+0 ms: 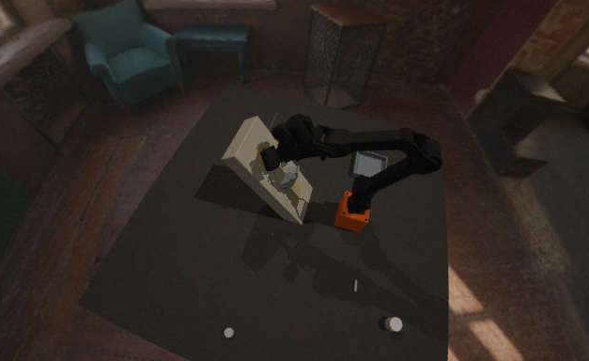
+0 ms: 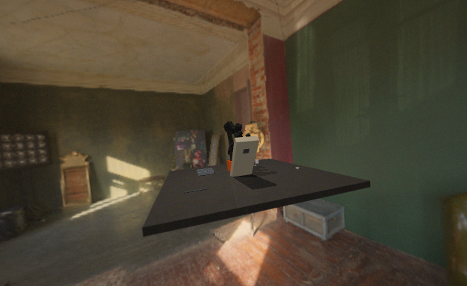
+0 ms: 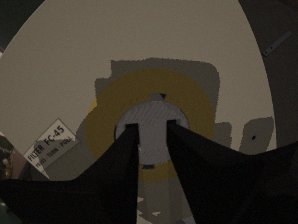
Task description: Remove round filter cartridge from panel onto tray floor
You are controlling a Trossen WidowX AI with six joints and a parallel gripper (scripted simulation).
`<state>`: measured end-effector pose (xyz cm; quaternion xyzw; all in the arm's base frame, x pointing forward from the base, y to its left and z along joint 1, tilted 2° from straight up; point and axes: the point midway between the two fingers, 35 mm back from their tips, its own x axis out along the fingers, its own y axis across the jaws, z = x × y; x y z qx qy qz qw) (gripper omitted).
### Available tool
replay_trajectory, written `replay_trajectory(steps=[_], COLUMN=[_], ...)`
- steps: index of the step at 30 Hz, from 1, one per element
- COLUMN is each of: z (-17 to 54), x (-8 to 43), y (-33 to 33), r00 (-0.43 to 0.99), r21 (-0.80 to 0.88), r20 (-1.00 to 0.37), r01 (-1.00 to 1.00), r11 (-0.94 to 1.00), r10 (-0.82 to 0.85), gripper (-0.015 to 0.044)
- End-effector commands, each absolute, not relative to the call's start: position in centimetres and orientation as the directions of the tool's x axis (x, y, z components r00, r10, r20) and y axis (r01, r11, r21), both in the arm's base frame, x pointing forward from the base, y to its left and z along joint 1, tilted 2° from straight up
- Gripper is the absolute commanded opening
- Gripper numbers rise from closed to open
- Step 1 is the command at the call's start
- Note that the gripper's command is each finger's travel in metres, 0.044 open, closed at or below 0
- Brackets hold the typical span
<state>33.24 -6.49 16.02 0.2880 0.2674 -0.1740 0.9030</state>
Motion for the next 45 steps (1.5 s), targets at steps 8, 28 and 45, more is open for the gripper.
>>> replay_trajectory(steps=[8, 28, 45], z=[15.74, 15.76, 15.72], x=[33.65, 33.61, 33.67], y=[-6.57, -6.56, -6.58], r00=[0.797, 0.797, 0.797], r21=[0.428, 0.555, 0.791], r20=[-0.583, -0.583, -0.583], r01=[0.469, 0.535, 0.601], r11=[0.773, 0.637, 0.112], r10=[-0.161, -0.160, -0.161], gripper=[0.0090, 0.0000, 0.0000])
